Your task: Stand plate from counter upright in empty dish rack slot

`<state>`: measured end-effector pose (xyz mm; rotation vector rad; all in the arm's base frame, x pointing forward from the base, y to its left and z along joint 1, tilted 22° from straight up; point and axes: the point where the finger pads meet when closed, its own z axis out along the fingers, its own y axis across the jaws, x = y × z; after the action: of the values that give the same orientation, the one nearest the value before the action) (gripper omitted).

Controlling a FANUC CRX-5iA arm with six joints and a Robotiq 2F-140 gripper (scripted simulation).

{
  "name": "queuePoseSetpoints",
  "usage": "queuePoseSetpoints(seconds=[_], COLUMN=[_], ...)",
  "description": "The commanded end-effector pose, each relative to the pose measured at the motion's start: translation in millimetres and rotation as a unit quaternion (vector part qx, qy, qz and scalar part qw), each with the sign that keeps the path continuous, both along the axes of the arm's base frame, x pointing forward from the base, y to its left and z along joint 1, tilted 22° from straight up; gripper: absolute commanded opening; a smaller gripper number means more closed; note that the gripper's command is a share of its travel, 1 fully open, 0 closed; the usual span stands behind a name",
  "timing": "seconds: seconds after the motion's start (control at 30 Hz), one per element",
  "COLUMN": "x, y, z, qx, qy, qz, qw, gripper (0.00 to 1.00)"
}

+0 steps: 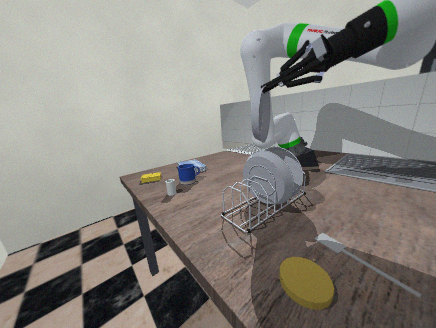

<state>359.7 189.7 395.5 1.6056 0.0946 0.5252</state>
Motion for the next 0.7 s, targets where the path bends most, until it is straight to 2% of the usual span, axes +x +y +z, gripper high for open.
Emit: queuePoseSetpoints(seconds=[0.0, 0.2, 0.43, 0.47, 0.53, 0.67], x=[-8.3, -20.7, -33.5, -35.2, -35.2, -41.4], y=[11.2, 28.4, 46.1, 48.4, 48.4, 57.1], z=[-2.6, -7.5, -12.5, -13.2, -13.2, -15.6], qx=[-0.041, -0.11, -0.178, -0.187, -0.187, -0.219], qy=[0.037, 0.091, 0.146, 0.153, 0.153, 0.179], qz=[0.045, 0.108, 0.171, 0.179, 0.179, 0.209], qw=[0.997, 0.984, 0.958, 0.954, 0.954, 0.936], gripper=[0.1, 0.1, 0.1, 0.1, 0.1, 0.1])
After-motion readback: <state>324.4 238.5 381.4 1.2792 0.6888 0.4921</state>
